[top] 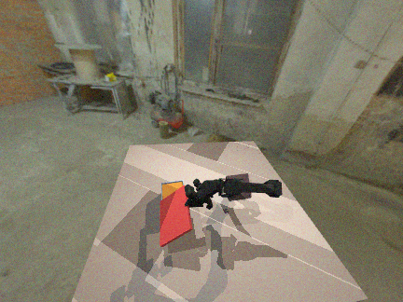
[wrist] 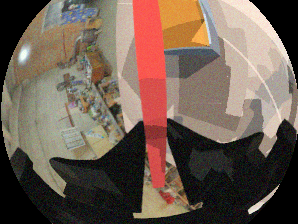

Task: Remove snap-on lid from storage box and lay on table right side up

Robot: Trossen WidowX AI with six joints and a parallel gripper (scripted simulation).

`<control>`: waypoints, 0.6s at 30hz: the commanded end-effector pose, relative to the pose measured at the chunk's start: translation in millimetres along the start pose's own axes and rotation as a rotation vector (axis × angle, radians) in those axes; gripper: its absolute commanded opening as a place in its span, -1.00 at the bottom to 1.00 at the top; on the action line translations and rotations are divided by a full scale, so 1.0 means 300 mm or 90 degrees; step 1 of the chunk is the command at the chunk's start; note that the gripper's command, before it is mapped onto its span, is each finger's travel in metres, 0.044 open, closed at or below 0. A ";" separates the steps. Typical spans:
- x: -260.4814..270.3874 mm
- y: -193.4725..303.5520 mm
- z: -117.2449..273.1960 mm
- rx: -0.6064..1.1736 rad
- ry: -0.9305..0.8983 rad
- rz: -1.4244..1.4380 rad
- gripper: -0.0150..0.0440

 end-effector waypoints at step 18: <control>-0.015 0.155 0.033 0.003 -0.014 0.002 -0.49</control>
Point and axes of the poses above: the point midway between the two fingers, 35 mm back from their tips, its own z axis back along the fingers, its own x axis across the jaws, y = z × x, the point moved 6 cm from there along z, back along the fingers, and after that the axes turned 4 degrees about -z, right-handed, at the moved point
